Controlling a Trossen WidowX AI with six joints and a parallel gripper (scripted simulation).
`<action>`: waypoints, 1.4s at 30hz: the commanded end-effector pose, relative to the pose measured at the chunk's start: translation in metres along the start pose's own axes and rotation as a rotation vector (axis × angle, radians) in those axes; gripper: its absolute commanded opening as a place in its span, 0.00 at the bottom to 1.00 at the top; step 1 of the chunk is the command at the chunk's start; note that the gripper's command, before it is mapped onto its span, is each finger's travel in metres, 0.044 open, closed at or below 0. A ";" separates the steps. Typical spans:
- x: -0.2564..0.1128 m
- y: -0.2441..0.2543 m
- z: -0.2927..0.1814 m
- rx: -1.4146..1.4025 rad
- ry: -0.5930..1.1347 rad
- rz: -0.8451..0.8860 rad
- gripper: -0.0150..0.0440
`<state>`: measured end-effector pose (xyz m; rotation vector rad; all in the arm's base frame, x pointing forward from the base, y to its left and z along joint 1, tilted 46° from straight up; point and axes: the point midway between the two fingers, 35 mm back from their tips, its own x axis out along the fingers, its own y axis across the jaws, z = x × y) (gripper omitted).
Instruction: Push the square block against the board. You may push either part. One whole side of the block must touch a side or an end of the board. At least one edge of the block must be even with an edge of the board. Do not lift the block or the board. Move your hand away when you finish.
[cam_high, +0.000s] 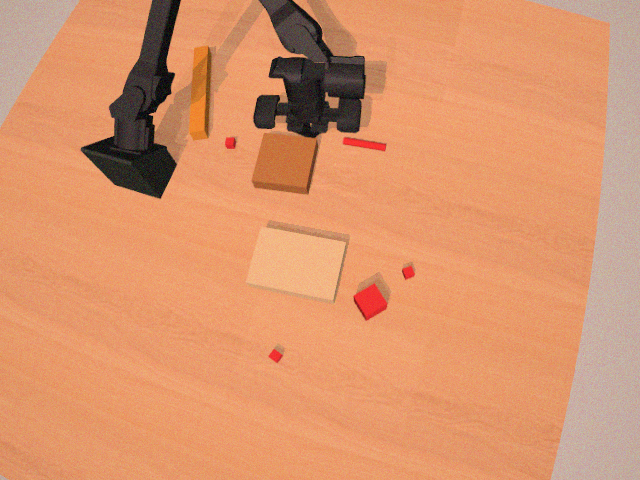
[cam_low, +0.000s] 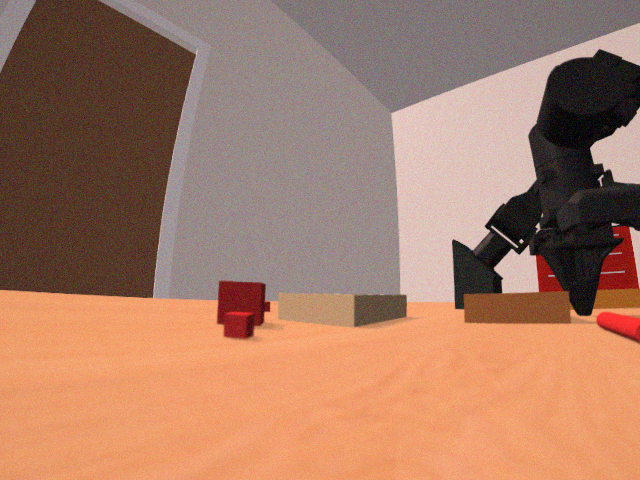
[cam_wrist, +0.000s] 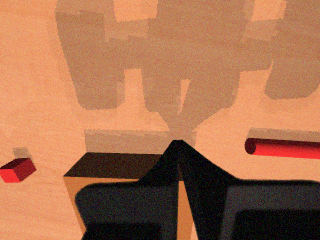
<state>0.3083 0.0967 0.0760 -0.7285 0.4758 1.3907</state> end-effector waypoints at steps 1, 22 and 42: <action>0.001 0.001 -0.004 -0.003 0.000 0.003 0.25; 0.001 -0.001 0.005 -0.003 0.000 0.003 0.25; 0.000 -0.001 0.037 -0.003 -0.006 0.002 0.25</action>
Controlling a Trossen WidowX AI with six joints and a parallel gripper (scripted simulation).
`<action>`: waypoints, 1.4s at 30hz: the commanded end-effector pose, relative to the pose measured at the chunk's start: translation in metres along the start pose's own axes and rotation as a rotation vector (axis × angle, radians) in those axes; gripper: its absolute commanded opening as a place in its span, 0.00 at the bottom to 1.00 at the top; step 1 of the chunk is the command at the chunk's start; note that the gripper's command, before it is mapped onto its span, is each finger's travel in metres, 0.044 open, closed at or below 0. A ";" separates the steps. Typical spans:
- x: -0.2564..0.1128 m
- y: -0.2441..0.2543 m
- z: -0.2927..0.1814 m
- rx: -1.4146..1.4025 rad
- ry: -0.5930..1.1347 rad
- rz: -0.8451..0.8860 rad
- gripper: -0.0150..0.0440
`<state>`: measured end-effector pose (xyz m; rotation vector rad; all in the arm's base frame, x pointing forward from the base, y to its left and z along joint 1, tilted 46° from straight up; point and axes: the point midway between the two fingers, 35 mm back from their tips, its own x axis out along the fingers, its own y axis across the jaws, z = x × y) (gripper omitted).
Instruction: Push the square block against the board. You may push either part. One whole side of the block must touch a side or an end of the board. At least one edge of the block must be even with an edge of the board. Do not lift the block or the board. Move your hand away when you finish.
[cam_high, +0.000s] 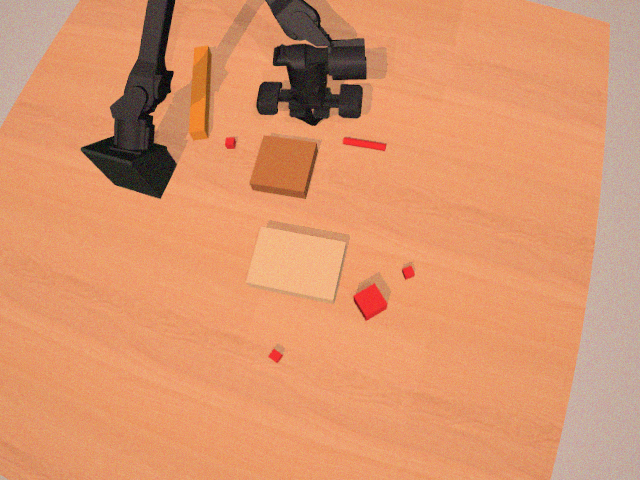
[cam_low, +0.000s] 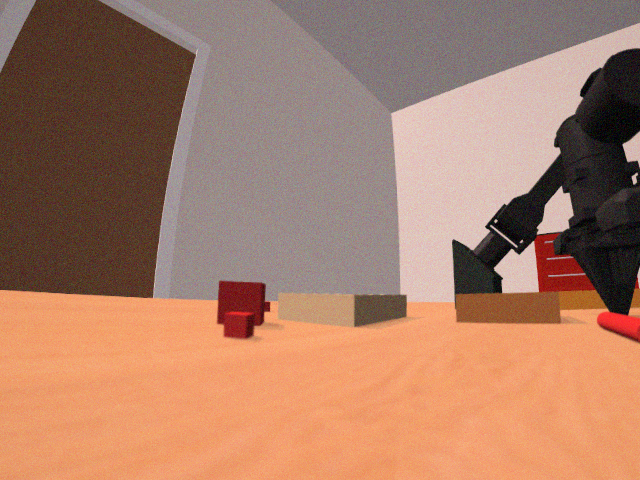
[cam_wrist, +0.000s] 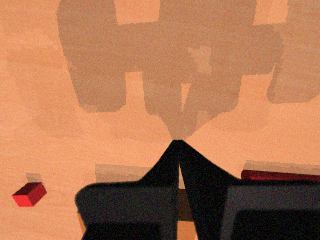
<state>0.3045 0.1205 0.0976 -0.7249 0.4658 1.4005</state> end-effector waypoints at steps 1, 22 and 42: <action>-0.001 -0.001 0.006 0.003 0.004 -0.003 0.25; -0.055 0.017 -0.024 0.300 0.024 -0.010 0.25; -0.059 0.064 -0.068 0.961 0.038 -0.020 0.25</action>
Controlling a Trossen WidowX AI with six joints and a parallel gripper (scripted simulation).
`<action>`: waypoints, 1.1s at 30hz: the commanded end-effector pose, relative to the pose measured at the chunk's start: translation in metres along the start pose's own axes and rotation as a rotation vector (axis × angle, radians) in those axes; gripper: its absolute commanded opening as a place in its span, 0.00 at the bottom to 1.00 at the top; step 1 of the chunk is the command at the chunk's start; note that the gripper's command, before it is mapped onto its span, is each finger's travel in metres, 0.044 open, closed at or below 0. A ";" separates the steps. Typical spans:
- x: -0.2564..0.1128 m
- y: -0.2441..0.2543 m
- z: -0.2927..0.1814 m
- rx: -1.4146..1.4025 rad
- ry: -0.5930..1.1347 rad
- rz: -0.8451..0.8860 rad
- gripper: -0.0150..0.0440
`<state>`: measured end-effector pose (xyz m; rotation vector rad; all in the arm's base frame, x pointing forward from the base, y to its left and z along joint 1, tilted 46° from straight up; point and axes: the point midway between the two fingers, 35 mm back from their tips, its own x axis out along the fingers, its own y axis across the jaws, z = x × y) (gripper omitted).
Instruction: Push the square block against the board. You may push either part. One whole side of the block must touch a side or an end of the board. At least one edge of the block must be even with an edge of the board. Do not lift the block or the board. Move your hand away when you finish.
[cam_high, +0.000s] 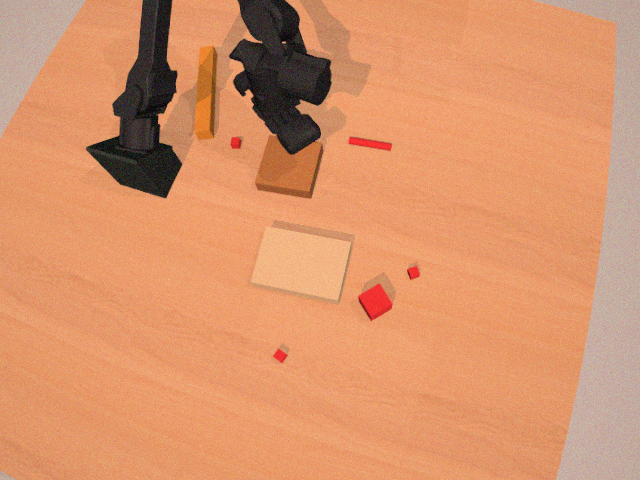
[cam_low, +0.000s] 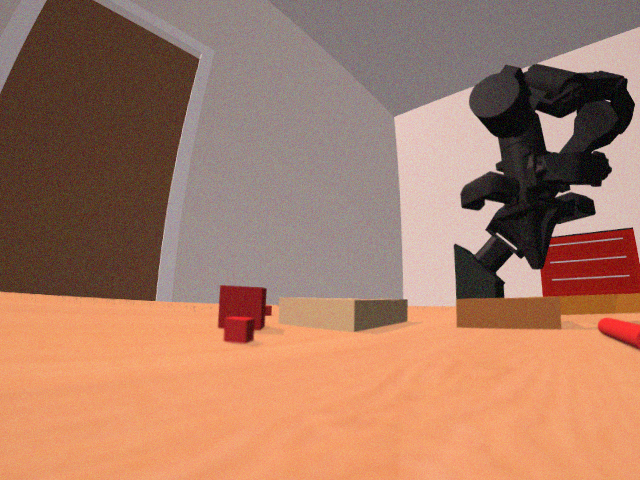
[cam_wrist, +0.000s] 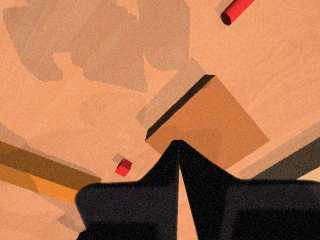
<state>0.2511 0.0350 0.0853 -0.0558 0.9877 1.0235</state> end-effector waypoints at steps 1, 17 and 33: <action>0.001 0.003 -0.015 0.145 0.009 0.004 0.25; 0.003 0.016 -0.061 0.686 0.004 0.024 0.25; 0.045 0.020 -0.072 0.836 0.003 0.028 0.25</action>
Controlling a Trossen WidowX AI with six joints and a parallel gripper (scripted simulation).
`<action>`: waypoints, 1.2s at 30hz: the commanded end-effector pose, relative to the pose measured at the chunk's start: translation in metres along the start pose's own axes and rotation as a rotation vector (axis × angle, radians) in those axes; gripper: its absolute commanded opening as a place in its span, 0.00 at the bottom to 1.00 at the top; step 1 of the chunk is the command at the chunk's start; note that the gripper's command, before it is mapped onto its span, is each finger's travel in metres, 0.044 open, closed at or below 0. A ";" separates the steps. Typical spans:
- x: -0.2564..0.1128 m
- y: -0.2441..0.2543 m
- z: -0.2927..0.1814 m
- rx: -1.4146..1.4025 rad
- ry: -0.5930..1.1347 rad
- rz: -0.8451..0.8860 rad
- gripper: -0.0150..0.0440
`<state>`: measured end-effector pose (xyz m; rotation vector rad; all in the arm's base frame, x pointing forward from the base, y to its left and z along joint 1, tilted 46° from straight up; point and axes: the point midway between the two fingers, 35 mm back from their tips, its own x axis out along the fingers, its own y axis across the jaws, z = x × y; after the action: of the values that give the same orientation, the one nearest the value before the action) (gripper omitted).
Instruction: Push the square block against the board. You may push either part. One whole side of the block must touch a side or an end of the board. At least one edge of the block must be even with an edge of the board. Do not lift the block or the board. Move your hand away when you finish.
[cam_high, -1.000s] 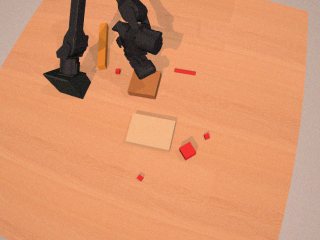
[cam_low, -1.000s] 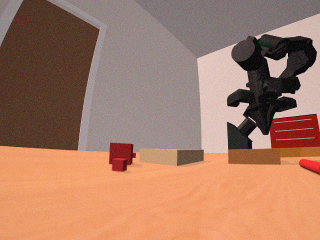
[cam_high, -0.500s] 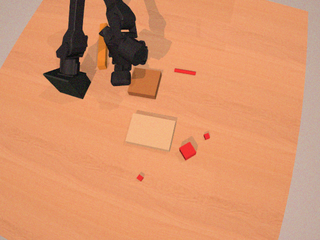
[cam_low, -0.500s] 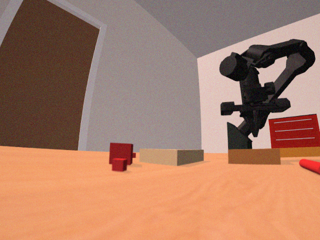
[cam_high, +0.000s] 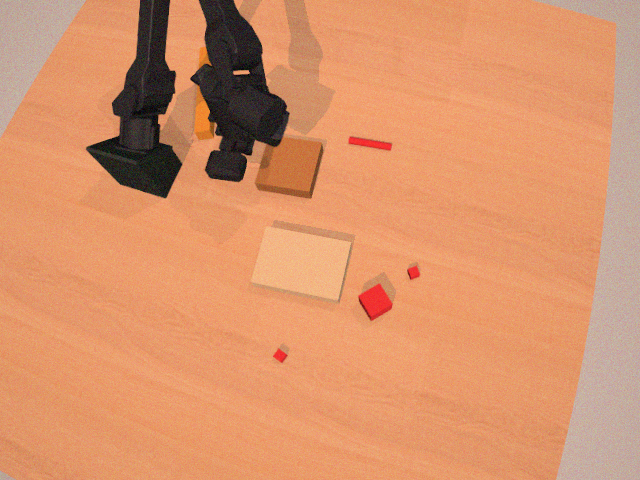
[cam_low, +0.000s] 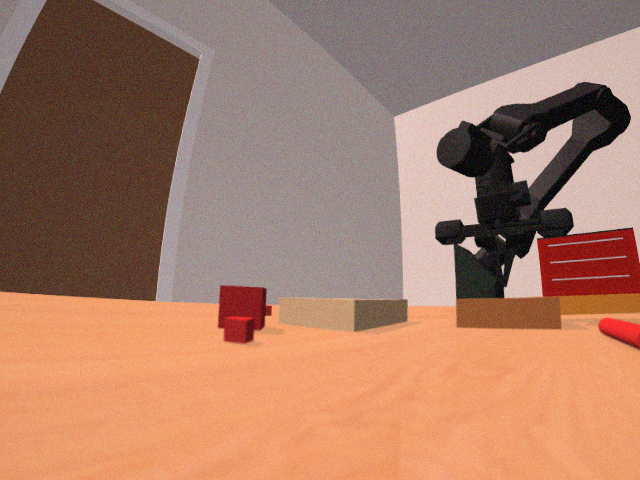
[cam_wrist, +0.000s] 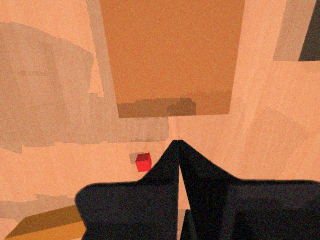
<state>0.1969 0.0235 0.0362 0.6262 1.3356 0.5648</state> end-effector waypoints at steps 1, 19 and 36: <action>0.034 0.002 -0.006 0.017 0.016 0.015 0.25; 0.040 0.003 0.000 0.017 0.016 0.017 0.25; 0.040 0.003 0.012 0.016 0.015 0.017 0.25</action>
<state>0.2099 0.0527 0.0101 0.6422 1.3564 0.5740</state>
